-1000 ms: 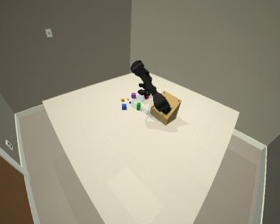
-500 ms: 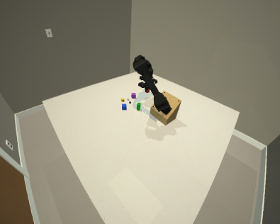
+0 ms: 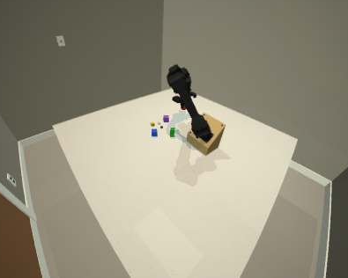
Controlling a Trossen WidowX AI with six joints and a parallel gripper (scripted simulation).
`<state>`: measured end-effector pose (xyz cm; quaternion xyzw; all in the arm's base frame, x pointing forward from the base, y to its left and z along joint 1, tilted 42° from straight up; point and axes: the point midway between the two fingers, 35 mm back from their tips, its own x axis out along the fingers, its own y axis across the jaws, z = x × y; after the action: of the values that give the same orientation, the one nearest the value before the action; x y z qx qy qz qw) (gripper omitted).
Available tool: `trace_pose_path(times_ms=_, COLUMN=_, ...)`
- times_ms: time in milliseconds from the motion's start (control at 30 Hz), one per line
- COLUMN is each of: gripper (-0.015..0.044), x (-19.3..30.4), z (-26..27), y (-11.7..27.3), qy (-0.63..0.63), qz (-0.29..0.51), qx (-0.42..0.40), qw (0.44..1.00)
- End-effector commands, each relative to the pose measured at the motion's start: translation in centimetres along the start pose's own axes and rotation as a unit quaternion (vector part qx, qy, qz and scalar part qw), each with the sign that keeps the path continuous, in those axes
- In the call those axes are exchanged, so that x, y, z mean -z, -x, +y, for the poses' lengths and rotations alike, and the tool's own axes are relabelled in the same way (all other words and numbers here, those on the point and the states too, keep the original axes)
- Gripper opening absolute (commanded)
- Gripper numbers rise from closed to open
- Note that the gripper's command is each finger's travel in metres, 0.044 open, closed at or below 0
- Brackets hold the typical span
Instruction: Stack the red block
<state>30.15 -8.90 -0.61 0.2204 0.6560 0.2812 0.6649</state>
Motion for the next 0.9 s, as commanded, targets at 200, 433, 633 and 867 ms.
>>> trace_pose_path(times_ms=200, gripper=0.0, x=0.5, z=3.6, y=0.7, qy=0.003, qz=0.001, qx=0.003, qw=1.0)
trace_pose_path(times_ms=433, gripper=0.0, x=1.6, z=6.8, y=0.9, qy=0.003, qz=0.001, qx=0.003, qw=1.0)
trace_pose_path(times_ms=633, gripper=0.0, x=2.8, z=9.2, y=1.0, qy=0.001, qz=0.003, qx=0.003, qw=1.0)
trace_pose_path(times_ms=867, gripper=0.0, x=4.5, z=11.6, y=0.8, qy=-0.003, qz=0.009, qx=0.008, qw=1.0)
